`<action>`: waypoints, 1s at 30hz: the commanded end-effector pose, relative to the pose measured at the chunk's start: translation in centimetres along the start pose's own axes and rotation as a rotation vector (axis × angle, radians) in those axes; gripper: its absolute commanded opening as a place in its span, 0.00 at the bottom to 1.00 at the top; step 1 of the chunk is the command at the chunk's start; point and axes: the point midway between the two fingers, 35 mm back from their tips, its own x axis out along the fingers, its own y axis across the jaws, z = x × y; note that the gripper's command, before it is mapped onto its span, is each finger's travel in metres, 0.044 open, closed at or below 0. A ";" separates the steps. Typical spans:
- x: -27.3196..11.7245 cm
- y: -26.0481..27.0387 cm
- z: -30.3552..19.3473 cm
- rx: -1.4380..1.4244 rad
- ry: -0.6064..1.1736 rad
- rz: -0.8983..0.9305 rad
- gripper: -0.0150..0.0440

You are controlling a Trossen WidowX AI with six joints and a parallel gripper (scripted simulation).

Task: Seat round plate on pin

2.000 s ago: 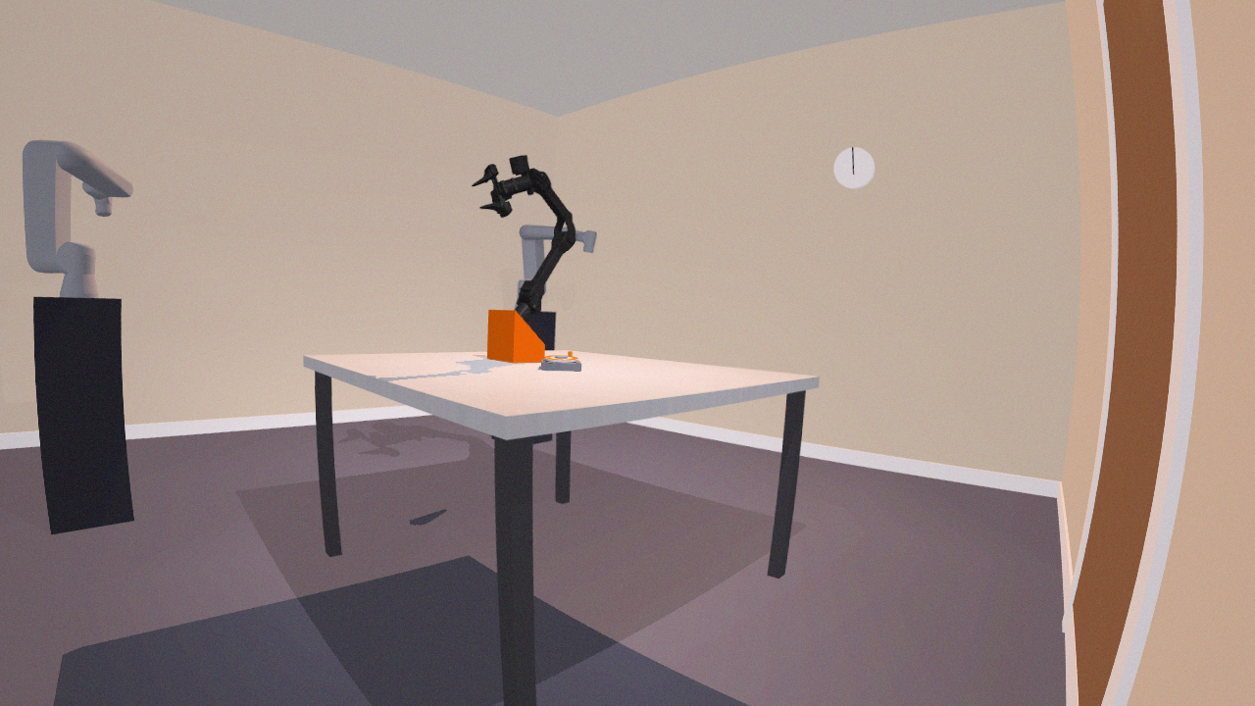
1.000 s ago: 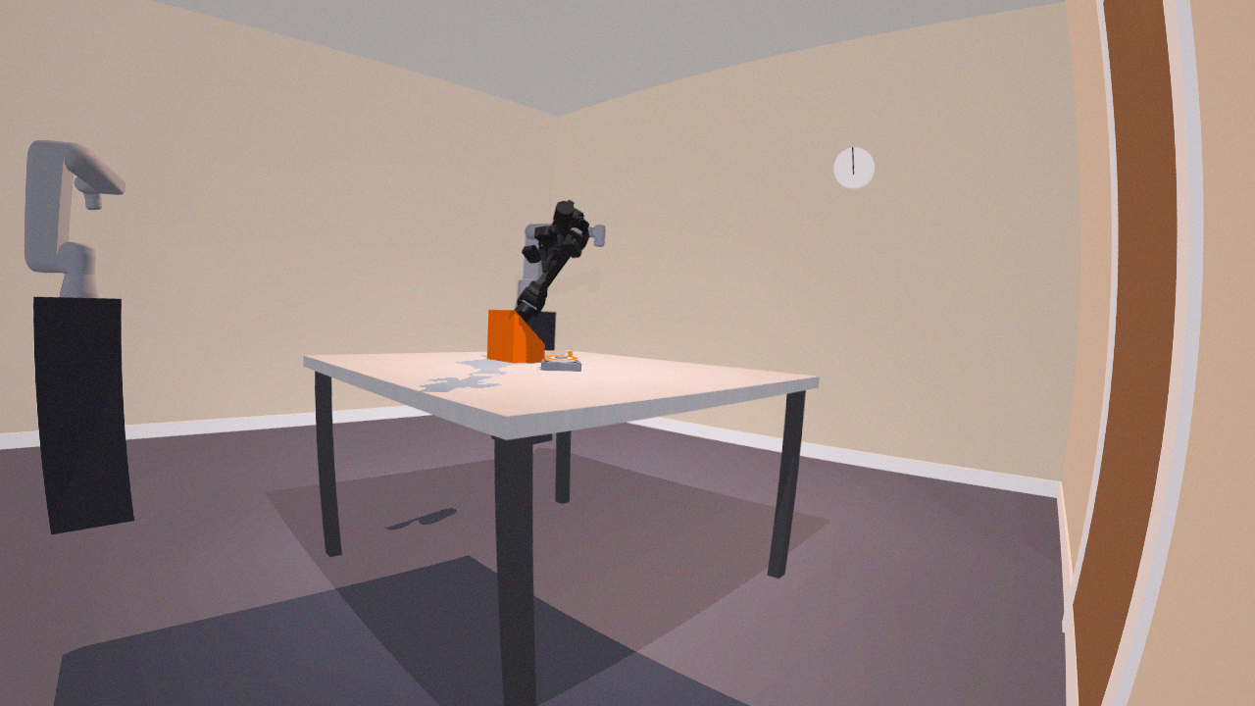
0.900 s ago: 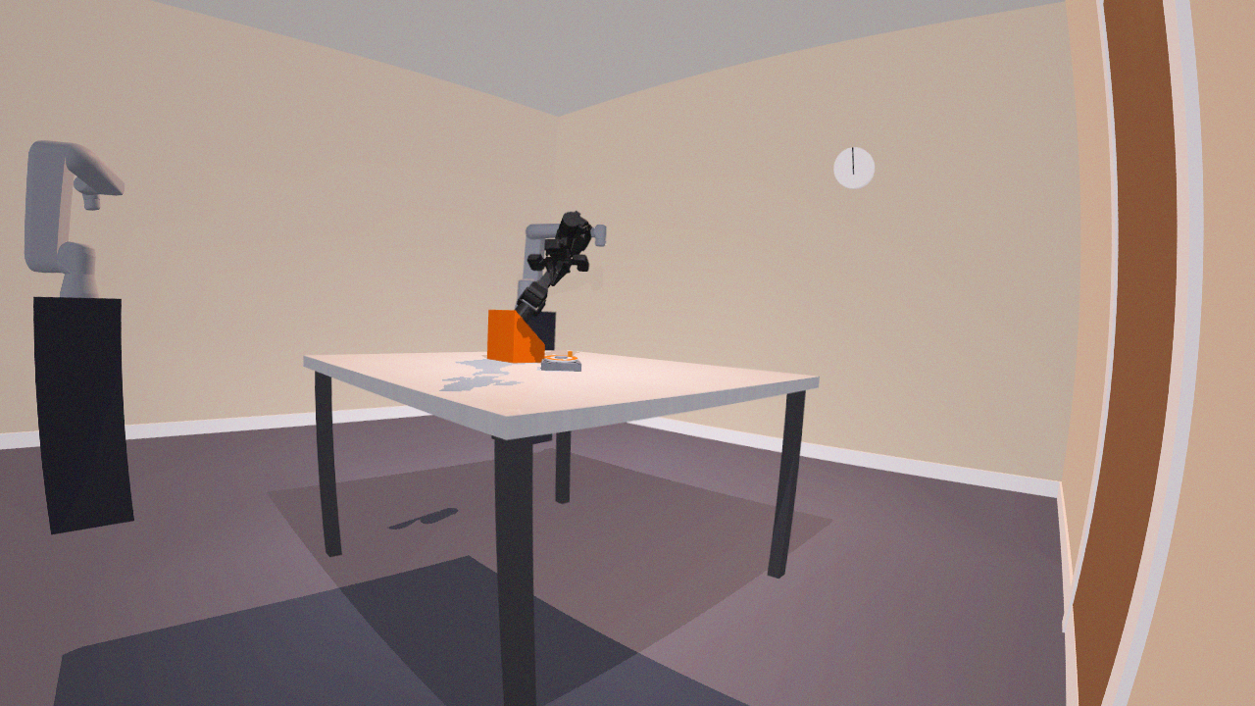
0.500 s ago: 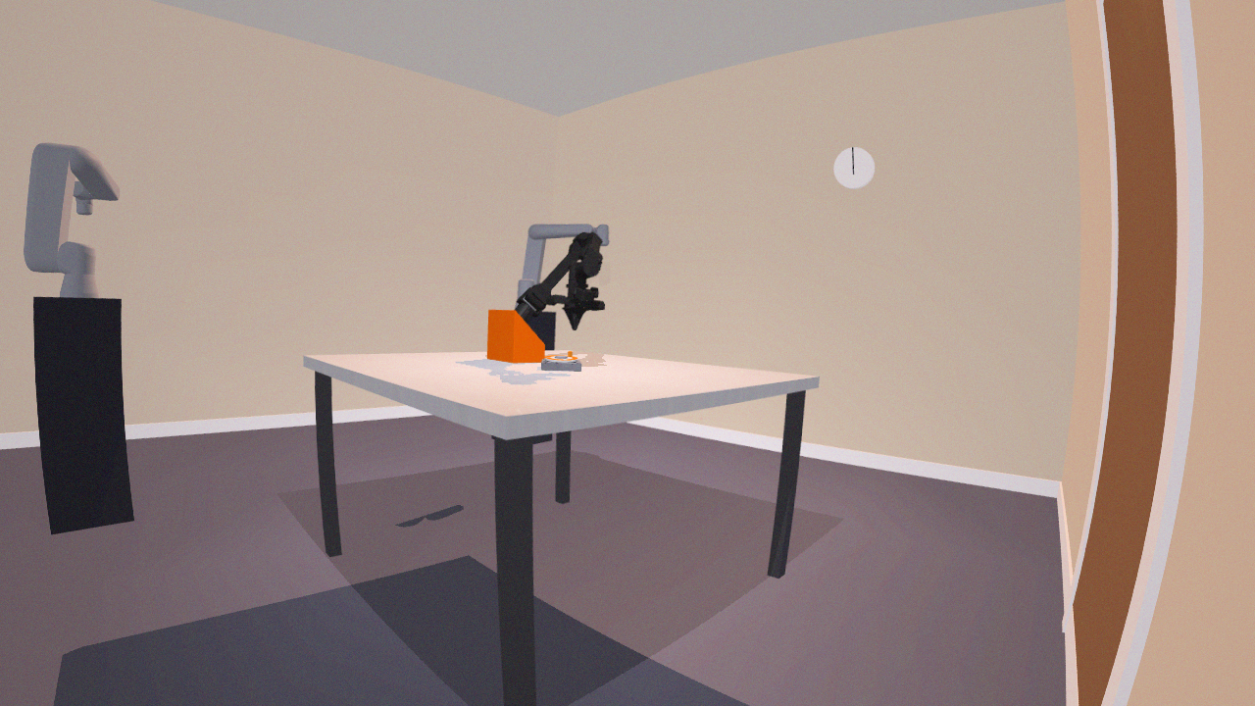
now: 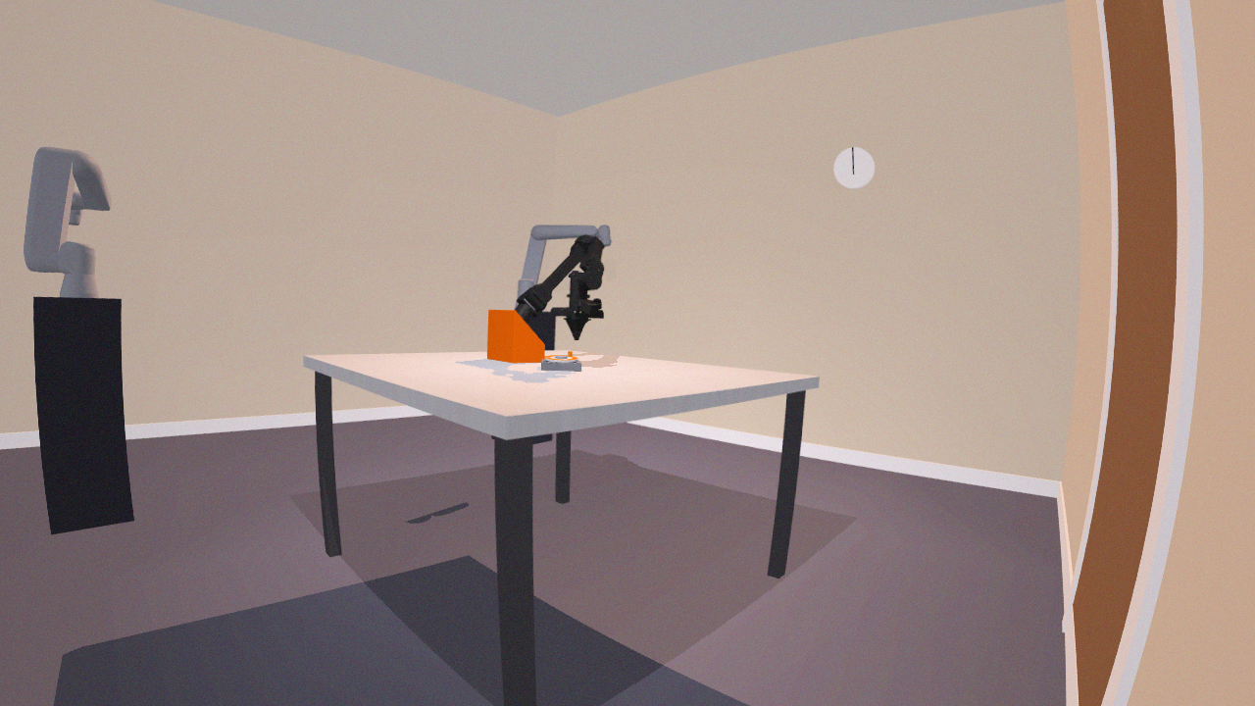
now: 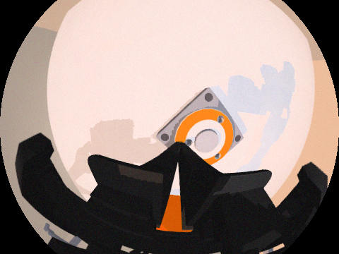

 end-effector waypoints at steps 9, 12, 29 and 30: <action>4.5 0.3 -0.7 0.001 0.013 0.012 0.25; 4.5 0.3 -0.7 0.001 0.013 0.012 0.25; 4.5 0.4 -2.6 0.002 0.013 0.012 0.25; 4.5 0.3 -2.7 0.002 0.013 0.012 0.25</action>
